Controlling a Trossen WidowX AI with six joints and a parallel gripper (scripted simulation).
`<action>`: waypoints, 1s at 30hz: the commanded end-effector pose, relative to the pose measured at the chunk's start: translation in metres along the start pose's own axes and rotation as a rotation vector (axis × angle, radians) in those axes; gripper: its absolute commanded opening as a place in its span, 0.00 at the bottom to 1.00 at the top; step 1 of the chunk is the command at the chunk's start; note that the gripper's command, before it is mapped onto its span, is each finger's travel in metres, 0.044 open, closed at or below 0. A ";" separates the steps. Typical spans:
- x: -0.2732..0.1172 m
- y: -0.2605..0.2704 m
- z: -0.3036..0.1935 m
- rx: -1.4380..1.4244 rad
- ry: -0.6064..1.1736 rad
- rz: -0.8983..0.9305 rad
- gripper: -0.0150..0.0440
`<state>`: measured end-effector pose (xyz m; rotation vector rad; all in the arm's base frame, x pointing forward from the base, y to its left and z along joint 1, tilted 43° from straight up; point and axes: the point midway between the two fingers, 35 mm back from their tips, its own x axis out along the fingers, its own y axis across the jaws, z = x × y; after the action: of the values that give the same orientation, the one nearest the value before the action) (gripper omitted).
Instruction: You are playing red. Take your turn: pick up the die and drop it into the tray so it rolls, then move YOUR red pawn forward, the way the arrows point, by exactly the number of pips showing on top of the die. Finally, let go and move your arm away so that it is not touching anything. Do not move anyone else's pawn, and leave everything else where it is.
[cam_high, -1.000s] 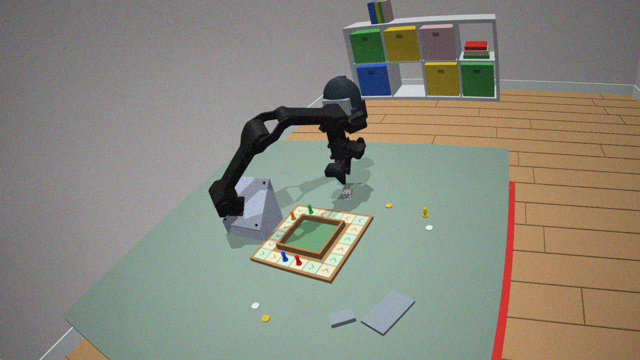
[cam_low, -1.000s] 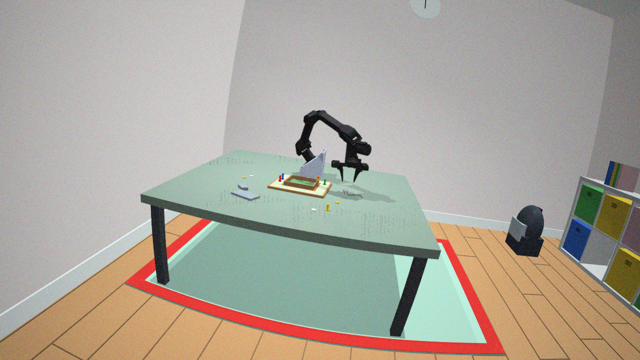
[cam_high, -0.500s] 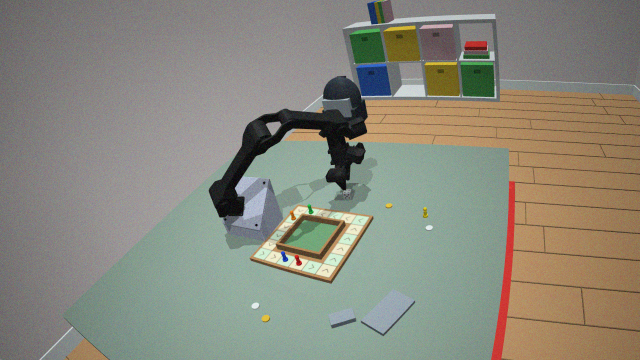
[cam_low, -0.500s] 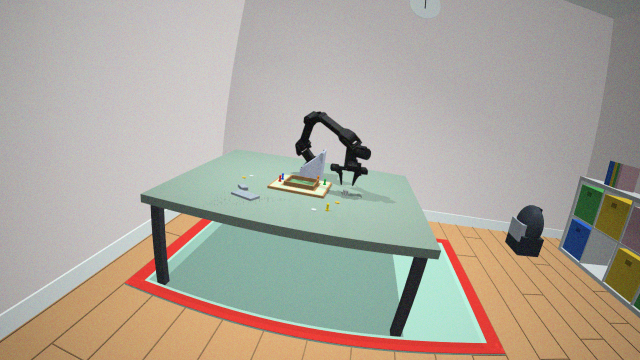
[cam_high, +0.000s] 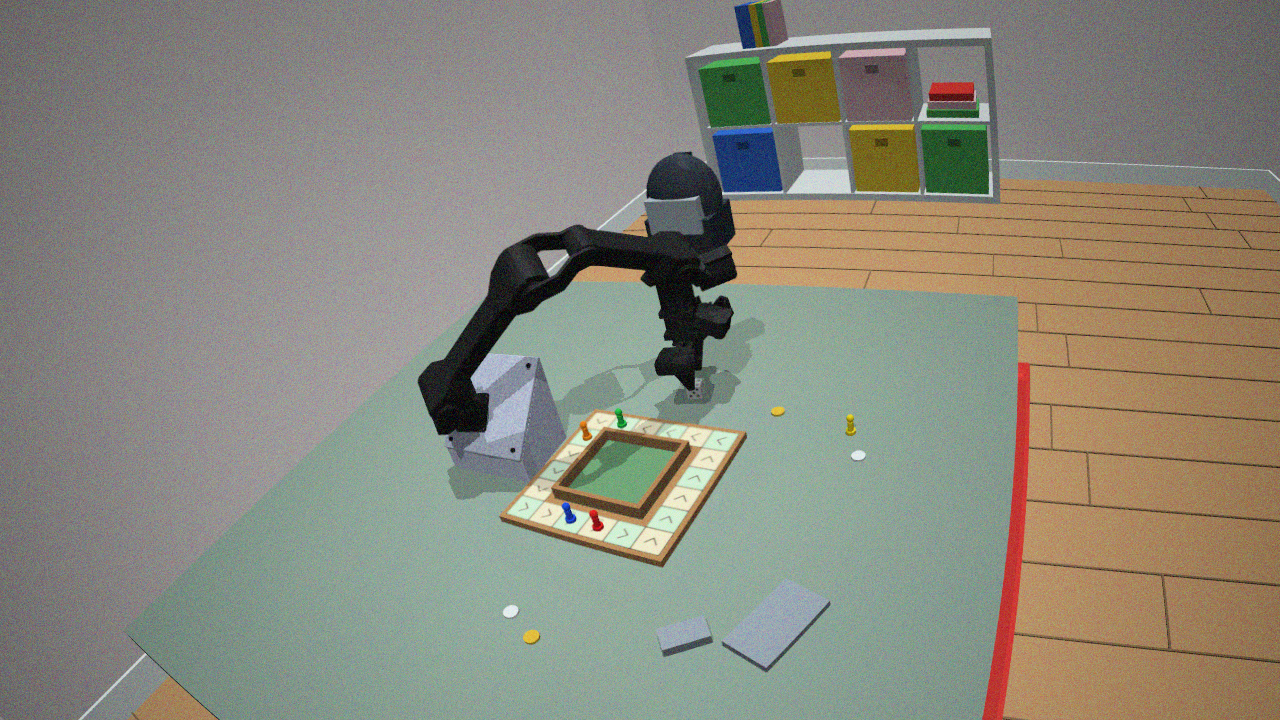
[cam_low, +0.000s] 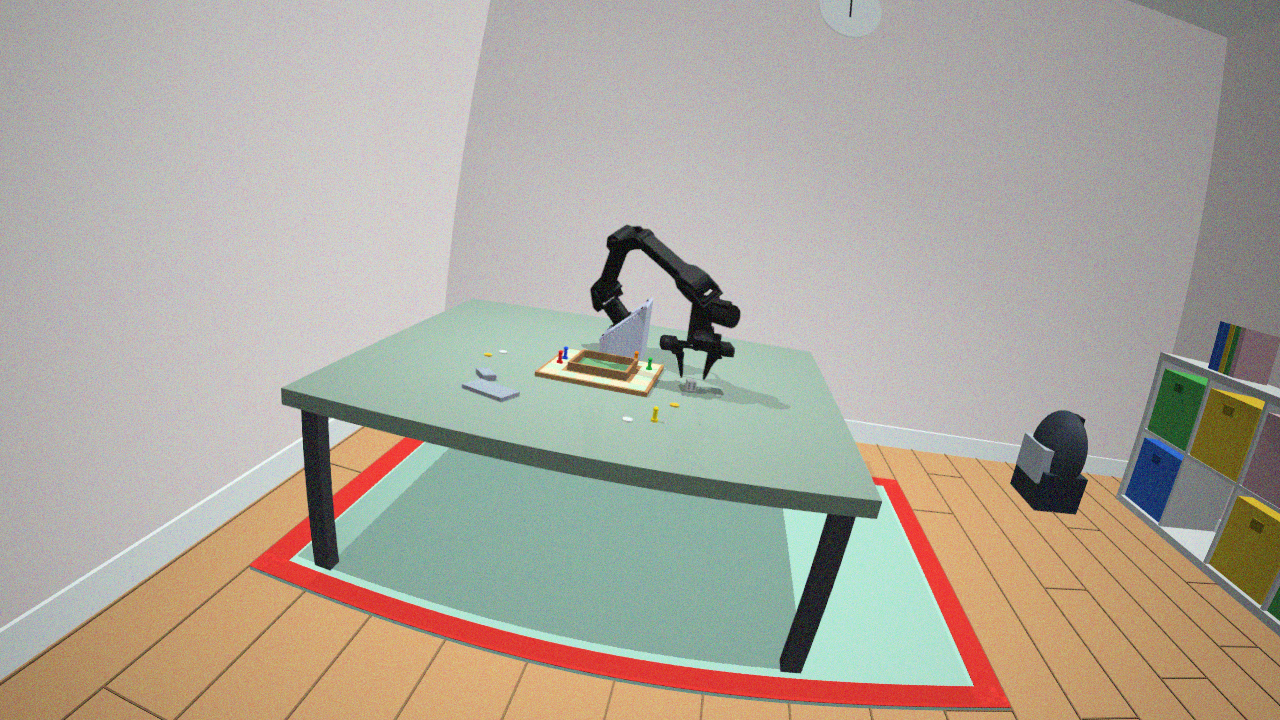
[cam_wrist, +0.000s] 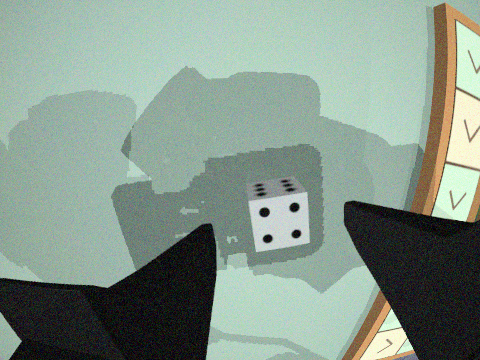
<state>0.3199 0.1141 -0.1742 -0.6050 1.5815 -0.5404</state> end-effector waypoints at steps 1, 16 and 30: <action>0.010 -0.001 -0.003 -0.010 0.006 -0.010 0.72; 0.022 -0.001 -0.003 -0.010 0.006 -0.011 0.45; -0.009 0.003 0.000 -0.011 0.005 -0.007 0.25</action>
<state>0.3133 0.1034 -0.1823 -0.6341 1.6052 -0.5515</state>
